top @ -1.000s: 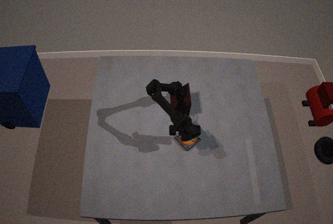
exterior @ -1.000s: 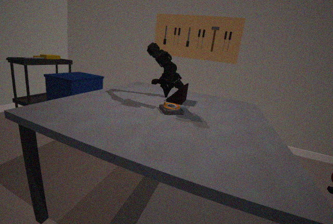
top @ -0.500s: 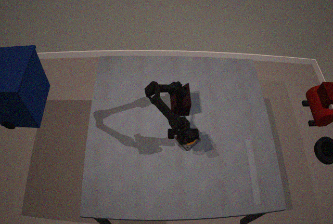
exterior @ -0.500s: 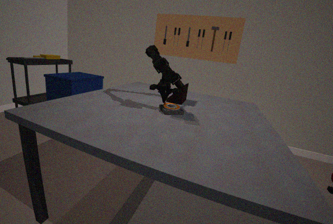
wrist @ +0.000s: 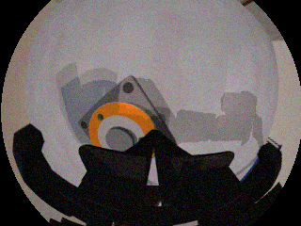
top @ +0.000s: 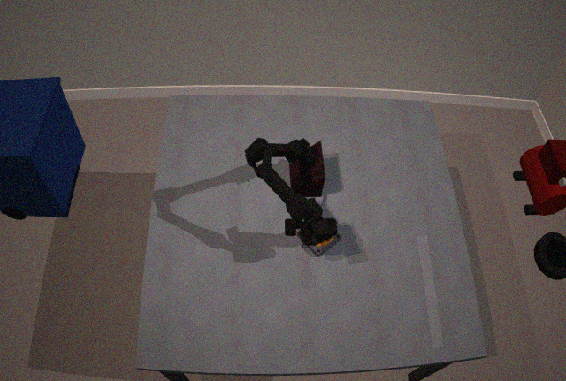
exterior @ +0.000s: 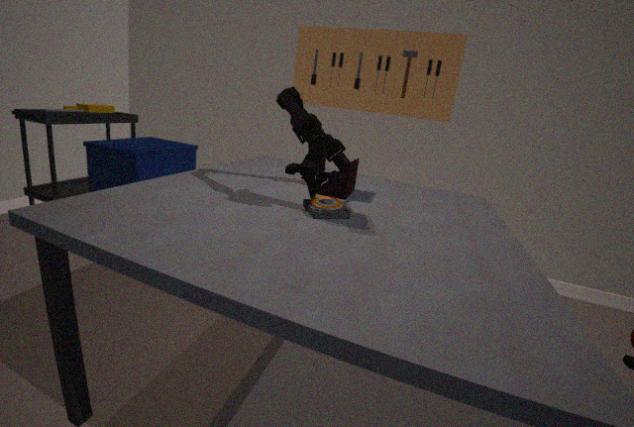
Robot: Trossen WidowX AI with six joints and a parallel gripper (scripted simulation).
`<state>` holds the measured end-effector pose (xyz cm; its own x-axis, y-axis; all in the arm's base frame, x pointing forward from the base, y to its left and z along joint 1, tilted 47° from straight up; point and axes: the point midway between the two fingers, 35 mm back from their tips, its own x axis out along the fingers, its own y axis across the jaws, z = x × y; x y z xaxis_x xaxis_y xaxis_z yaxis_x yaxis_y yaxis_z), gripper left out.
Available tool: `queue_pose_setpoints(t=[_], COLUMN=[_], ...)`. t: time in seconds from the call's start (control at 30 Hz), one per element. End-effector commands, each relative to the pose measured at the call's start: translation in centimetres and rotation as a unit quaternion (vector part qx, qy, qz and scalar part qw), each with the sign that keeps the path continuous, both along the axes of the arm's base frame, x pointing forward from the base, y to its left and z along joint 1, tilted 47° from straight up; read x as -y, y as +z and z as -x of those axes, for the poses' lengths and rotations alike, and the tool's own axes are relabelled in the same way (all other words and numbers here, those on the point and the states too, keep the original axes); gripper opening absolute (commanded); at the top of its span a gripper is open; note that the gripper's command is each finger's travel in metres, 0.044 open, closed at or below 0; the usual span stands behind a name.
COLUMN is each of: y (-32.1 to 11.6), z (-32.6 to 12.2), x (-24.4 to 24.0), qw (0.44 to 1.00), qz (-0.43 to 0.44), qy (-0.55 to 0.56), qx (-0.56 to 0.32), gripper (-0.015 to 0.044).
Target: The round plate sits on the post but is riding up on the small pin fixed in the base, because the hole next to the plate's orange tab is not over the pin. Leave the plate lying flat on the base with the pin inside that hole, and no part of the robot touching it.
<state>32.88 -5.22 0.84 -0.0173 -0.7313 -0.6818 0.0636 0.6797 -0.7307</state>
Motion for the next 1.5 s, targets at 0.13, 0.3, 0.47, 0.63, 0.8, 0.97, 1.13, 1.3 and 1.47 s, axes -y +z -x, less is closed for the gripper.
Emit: queue_pose_setpoints(t=[0.13,0.3,0.47,0.63,0.8,0.97,1.13,1.3,1.47], y=[0.4,0.4,0.4,0.3,0.2,0.1,0.0,-0.1,-0.3], z=[1.0,1.6,2.2,2.7,3.4,4.0,4.5,4.8,5.1], x=[0.3,0.3,0.3,0.2,0.1,-0.1,-0.3,-0.5,-0.7], qw=[1.000,1.000,1.000,1.000,1.000,1.000,1.000,1.000,1.000], qz=[0.001,0.001,0.001,0.001,0.001,0.001,0.001,0.001,0.000], qy=[0.001,0.001,0.001,0.001,0.001,0.001,0.001,0.001,0.001], qx=[0.002,0.001,0.001,0.001,0.001,0.001,0.001,0.001,0.000], gripper=[0.0000,0.0000,0.0000,0.0000,0.0000,0.0000,0.0000,0.0000,0.0000])
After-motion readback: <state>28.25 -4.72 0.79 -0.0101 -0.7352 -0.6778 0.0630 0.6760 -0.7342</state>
